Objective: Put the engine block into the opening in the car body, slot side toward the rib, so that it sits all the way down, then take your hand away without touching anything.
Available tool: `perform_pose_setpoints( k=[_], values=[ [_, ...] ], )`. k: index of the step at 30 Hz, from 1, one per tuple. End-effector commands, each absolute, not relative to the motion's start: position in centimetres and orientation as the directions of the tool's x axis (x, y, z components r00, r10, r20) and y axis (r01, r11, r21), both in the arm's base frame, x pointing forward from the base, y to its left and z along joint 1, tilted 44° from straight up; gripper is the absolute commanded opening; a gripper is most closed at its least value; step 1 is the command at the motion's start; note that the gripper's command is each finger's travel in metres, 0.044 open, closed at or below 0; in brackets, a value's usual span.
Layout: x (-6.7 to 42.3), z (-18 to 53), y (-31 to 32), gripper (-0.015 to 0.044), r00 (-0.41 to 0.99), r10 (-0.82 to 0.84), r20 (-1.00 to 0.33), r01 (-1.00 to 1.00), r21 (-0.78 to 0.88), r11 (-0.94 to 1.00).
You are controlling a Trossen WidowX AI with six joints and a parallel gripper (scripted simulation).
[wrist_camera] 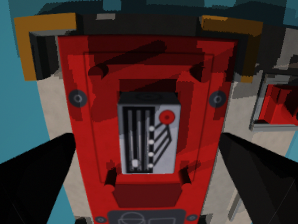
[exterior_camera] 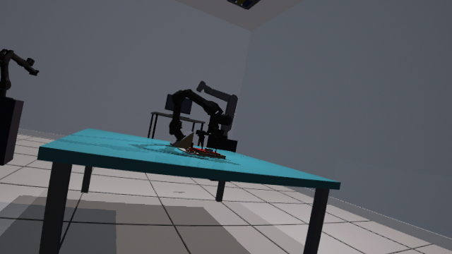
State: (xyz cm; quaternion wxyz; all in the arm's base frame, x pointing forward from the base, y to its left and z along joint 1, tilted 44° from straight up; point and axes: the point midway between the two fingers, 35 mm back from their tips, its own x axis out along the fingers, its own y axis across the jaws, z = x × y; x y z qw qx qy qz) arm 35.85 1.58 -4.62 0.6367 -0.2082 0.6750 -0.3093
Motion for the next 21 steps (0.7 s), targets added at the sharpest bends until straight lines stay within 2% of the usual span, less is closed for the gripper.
perform_pose_setpoints(
  k=[1, 8, 21],
  values=[
    [35.82, -3.85, 2.34, 0.044, -0.101, -0.676, -0.73, 0.11, -0.684, 0.721],
    [35.8, -3.63, 2.56, 0.044, -0.1, -0.677, -0.729, 0.11, -0.684, 0.721],
    [35.8, -3.63, 2.56, 0.0099, -0.1, -0.677, -0.729, 0.11, -0.684, 0.721]
  ],
)
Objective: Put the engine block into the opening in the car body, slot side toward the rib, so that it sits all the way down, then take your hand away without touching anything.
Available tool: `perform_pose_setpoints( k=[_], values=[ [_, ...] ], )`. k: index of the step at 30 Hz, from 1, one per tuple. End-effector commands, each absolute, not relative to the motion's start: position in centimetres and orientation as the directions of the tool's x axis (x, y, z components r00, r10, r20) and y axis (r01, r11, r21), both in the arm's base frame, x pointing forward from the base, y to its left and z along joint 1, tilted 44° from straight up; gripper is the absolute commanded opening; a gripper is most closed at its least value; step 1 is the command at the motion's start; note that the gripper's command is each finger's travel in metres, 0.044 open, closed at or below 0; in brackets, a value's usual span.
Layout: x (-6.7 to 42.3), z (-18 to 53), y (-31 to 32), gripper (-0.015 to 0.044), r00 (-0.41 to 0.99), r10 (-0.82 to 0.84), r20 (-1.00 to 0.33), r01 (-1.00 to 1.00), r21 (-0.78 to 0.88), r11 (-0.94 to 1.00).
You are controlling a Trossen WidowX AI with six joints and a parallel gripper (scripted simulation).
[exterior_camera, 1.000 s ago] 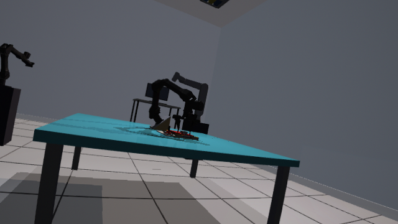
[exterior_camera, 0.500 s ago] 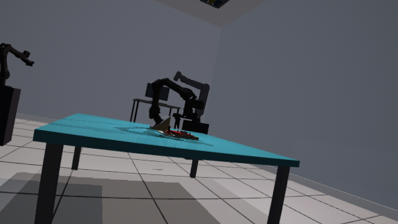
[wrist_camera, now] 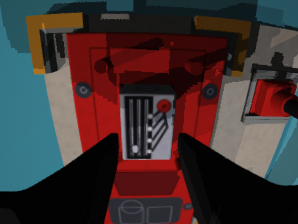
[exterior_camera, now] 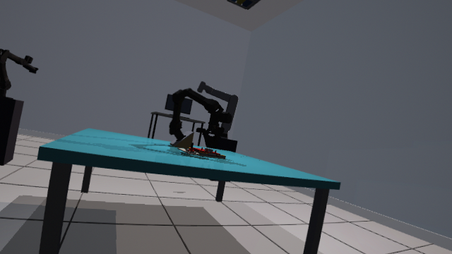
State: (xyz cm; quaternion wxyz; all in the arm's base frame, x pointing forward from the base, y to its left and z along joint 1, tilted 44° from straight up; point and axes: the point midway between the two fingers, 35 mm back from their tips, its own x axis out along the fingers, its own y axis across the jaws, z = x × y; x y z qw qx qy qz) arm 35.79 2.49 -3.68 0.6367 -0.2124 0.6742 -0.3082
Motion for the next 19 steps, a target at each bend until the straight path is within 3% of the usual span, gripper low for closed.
perform_pose_setpoints(
  k=[1, 4, 19],
  values=[
    [35.8, -3.63, 2.56, 0.0072, -0.1, -0.677, -0.729, 0.11, -0.684, 0.721],
    [35.8, -3.63, 2.56, 0.0, -0.1, -0.677, -0.729, 0.11, -0.684, 0.721],
    [35.8, -3.63, 2.56, 0.0, -0.1, -0.677, -0.729, 0.11, -0.684, 0.721]
  ],
)
